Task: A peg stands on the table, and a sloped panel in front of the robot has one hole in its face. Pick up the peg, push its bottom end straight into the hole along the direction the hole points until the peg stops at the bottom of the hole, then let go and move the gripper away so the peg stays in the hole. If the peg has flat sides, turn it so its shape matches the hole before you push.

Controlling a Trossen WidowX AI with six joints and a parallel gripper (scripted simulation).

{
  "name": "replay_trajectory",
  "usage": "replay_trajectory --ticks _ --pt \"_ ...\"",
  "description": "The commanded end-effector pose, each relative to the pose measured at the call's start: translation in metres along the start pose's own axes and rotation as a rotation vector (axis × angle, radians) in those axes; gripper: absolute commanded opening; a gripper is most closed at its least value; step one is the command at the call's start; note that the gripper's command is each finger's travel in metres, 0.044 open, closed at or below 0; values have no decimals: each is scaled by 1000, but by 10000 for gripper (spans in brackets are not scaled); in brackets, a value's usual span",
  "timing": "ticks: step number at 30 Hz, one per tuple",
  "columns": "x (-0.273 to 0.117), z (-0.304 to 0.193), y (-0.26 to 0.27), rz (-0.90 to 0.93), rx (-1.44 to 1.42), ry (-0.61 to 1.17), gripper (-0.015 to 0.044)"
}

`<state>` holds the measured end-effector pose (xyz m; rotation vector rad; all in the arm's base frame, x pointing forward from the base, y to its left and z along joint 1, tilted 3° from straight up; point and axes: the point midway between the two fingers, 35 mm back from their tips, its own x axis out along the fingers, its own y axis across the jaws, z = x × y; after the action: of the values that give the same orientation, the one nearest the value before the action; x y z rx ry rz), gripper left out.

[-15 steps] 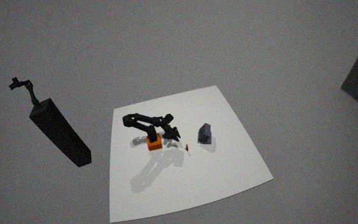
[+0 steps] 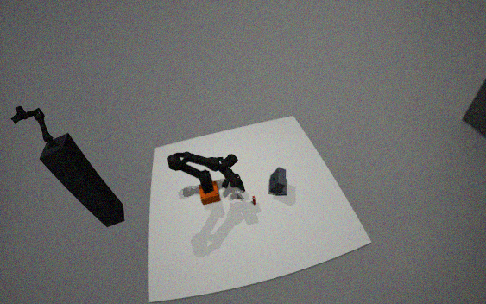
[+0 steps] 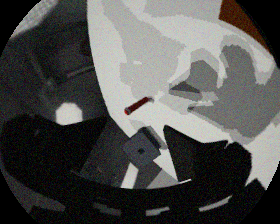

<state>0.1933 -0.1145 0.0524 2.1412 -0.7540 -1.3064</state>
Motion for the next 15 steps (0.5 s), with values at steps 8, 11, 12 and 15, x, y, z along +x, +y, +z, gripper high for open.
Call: replay_trajectory --ticks 8,11,12,15 --pt "4 -8 4 -57 -292 -45 440" --pt "5 -9 5 -73 -365 -54 440" --pt "5 -10 5 -79 -390 -57 440" --pt "6 -11 6 -96 -463 -65 440"
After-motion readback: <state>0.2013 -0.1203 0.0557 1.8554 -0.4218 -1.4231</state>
